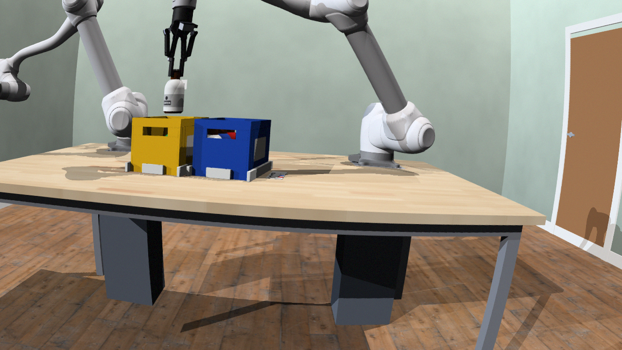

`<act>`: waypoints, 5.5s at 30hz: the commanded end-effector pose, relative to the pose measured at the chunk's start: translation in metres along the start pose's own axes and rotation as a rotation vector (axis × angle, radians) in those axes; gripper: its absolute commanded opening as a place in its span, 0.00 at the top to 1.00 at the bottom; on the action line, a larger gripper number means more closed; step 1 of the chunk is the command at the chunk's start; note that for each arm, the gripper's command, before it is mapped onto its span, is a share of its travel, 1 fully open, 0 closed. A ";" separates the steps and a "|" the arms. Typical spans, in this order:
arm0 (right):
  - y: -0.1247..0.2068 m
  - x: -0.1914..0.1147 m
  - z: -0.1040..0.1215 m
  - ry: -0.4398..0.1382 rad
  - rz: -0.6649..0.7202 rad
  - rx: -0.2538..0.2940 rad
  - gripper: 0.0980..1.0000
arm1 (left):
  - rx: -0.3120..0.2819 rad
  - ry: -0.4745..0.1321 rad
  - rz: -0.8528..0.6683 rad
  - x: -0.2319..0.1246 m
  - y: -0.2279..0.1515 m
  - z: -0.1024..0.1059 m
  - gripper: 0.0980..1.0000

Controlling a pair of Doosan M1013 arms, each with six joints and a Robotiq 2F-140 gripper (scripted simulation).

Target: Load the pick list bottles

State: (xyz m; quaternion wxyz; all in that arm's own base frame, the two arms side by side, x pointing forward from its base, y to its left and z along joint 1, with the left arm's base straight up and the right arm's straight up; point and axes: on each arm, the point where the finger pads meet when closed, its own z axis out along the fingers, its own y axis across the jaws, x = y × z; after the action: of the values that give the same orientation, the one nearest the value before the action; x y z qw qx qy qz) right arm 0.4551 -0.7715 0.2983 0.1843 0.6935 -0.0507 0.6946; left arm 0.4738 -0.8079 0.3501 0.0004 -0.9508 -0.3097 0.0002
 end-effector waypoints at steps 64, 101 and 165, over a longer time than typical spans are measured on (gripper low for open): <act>0.000 0.001 0.000 0.001 -0.002 0.000 0.00 | -0.002 0.000 0.000 0.050 -0.107 -0.001 1.00; 0.000 0.001 0.000 0.001 -0.002 0.000 0.00 | -0.002 0.000 0.000 0.077 -0.167 -0.001 1.00; 0.000 0.001 0.000 0.001 -0.002 0.000 0.00 | -0.002 0.000 0.000 0.125 -0.269 -0.001 1.00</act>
State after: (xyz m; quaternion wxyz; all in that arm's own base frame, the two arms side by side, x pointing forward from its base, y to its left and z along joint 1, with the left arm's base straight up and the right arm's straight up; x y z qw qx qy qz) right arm 0.4551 -0.7715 0.2983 0.1843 0.6935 -0.0507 0.6946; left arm 0.4172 -0.5205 0.3502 0.0001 -0.9508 -0.3097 0.0001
